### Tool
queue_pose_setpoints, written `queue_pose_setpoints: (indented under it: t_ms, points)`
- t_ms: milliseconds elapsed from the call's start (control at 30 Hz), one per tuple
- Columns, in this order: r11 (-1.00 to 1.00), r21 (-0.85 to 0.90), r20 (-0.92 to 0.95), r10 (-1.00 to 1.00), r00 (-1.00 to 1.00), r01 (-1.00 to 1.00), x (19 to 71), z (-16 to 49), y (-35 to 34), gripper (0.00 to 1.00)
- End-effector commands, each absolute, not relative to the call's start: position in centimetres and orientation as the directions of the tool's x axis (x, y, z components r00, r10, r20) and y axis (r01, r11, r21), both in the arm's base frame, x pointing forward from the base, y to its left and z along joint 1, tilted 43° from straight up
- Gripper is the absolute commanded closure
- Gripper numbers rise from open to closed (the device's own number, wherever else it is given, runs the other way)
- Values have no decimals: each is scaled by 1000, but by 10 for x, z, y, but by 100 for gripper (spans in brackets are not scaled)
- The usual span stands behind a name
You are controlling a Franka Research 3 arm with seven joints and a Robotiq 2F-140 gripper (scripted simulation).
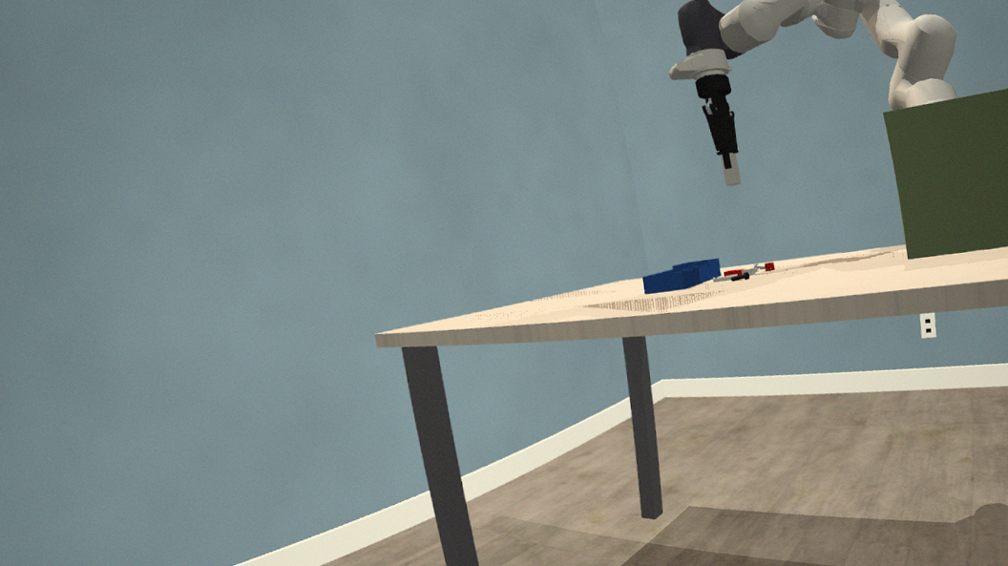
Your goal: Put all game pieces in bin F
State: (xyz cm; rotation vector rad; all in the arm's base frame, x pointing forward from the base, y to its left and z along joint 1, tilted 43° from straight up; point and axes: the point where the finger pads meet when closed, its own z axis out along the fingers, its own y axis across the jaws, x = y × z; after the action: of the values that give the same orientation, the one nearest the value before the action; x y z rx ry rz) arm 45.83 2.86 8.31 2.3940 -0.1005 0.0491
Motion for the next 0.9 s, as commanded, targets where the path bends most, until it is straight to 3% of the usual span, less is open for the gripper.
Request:
queue_pose_setpoints:
  t_ms: [0, 667, 767, 867]
  points:
    - [-729, 679, 61, -58, 996, -84, 458, 84, 26, 95]
    - [-729, 679, 61, -58, 996, -84, 458, 84, 26, 95]
    - [-729, 681, -41, 52, 998, 66, 476, 72, 13, 95]
    - [-729, 680, -49, 61, 997, 78, 493, 60, 0, 95]
